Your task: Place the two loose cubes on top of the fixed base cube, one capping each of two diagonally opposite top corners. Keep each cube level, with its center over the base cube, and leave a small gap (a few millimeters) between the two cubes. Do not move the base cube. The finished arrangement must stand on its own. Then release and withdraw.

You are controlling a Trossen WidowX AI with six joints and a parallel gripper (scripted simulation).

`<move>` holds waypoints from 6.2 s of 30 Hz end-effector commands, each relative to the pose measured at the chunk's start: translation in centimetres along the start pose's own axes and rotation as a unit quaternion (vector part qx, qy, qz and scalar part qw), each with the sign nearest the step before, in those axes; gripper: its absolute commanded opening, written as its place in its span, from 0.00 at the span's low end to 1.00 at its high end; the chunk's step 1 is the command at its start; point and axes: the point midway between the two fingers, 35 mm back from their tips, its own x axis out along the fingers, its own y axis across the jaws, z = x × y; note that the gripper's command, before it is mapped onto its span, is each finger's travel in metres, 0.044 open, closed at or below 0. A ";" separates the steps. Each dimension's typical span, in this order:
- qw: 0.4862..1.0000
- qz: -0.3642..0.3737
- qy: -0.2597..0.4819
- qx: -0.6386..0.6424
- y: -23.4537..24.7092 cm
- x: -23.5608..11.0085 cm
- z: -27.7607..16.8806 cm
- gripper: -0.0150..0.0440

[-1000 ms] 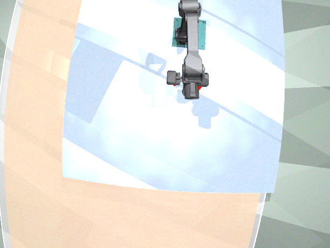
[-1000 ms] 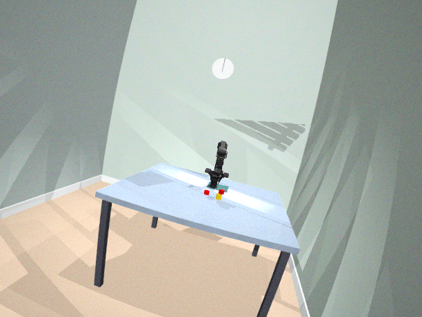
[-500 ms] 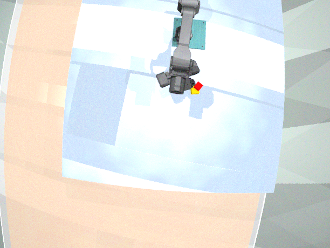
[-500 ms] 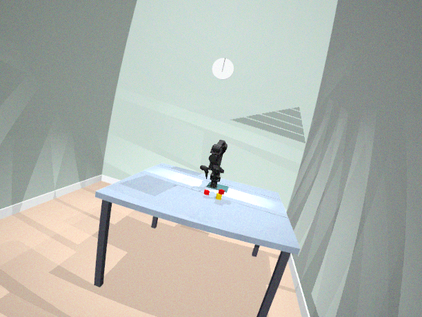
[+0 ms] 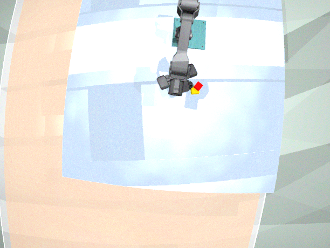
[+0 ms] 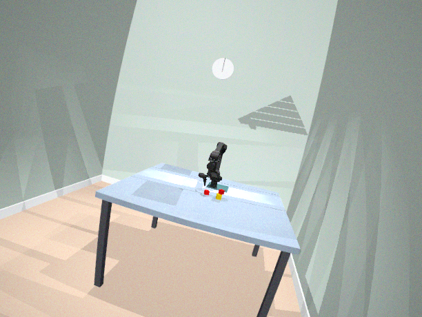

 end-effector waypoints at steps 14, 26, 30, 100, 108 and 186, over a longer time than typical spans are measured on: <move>1.000 0.001 -0.001 -0.002 0.0 2.9 0.1 0.70; 1.000 0.001 -0.001 -0.002 0.0 4.8 0.0 0.70; 1.000 0.001 -0.001 -0.002 0.0 4.8 0.0 0.57; 0.947 0.003 -0.002 0.322 3.1 -6.0 5.7 0.43; 0.907 0.004 -0.002 0.422 4.5 -5.8 7.5 0.43; 0.866 0.005 -0.002 0.499 5.9 0.4 8.9 0.60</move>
